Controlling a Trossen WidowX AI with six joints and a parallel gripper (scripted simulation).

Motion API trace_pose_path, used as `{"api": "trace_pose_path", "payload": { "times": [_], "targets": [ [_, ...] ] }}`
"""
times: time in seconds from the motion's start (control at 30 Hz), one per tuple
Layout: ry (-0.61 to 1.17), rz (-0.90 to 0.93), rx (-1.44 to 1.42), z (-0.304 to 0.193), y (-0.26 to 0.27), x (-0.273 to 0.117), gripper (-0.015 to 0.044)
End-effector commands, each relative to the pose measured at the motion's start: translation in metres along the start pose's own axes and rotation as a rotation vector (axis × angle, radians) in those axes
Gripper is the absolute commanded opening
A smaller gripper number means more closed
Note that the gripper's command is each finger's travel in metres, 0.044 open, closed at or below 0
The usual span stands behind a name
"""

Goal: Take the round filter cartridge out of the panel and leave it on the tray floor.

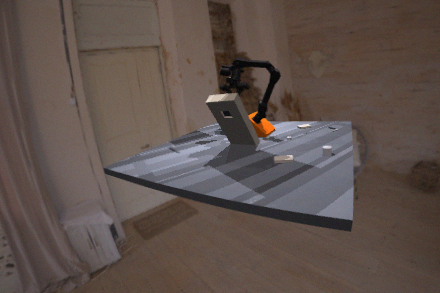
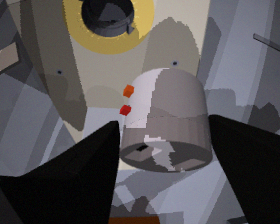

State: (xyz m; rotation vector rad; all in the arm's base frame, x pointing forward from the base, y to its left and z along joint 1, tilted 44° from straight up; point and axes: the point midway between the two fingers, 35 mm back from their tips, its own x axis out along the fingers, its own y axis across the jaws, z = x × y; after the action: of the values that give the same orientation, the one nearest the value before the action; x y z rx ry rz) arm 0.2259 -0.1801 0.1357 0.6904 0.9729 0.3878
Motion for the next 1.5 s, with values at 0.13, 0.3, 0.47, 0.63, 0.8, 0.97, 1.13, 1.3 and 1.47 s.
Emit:
{"api": "trace_pose_path", "payload": {
  "times": [0.13, 0.3, 0.47, 0.63, 0.8, 0.97, 1.13, 1.3, 1.47],
  "targets": [
    [-0.004, -0.006, -0.009, 0.000, -0.043, 0.004, 0.0000],
    [0.004, -0.013, 0.022, -0.004, -0.047, 0.005, 0.0000],
    [0.036, -0.109, 0.194, -0.022, -0.080, 0.001, 0.0000],
    [0.053, -0.215, 0.377, -0.043, -0.114, -0.005, 0.0000],
    [0.054, -0.327, 0.564, -0.064, -0.147, -0.012, 0.0000],
    [0.037, -0.445, 0.755, -0.088, -0.177, -0.021, 0.0000],
    [0.003, -0.561, 0.942, -0.112, -0.205, -0.031, 0.0000],
    [-0.003, -0.577, 0.968, -0.115, -0.209, -0.033, 0.0000],
    [0.000, -0.607, 0.991, -0.131, -0.216, -0.032, 0.0000]
  ]
}}
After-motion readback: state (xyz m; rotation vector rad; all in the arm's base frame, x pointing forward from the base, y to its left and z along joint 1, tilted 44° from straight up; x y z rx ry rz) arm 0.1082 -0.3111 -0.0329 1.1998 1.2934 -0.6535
